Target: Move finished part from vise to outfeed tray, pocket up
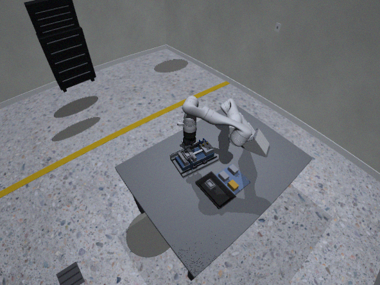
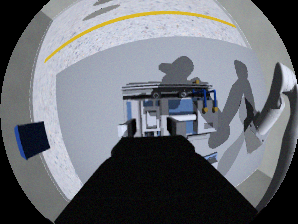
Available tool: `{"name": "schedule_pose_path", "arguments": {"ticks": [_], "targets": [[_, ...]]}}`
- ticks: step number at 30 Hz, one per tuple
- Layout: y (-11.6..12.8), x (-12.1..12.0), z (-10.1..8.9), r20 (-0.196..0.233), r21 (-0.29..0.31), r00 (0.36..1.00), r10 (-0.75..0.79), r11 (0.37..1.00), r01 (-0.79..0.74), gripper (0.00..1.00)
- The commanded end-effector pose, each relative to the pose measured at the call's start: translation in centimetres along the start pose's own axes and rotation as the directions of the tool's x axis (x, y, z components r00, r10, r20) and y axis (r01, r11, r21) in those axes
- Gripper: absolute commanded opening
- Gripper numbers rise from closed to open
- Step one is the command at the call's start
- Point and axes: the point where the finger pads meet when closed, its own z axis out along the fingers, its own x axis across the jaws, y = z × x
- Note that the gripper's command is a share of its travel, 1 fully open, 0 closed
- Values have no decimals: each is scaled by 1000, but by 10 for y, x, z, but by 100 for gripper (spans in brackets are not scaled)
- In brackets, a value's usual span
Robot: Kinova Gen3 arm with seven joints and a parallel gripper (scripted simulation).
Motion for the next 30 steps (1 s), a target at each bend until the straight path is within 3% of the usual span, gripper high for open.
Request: {"name": "schedule_pose_path", "arguments": {"ticks": [1,5,6,30], "targets": [[1,0,0,1,2,1000,-4,1000,4,100],[1,0,0,1,2,1000,-4,1000,4,100],[1,0,0,1,2,1000,-4,1000,4,0],[1,0,0,1,2,1000,-4,1000,4,0]]}}
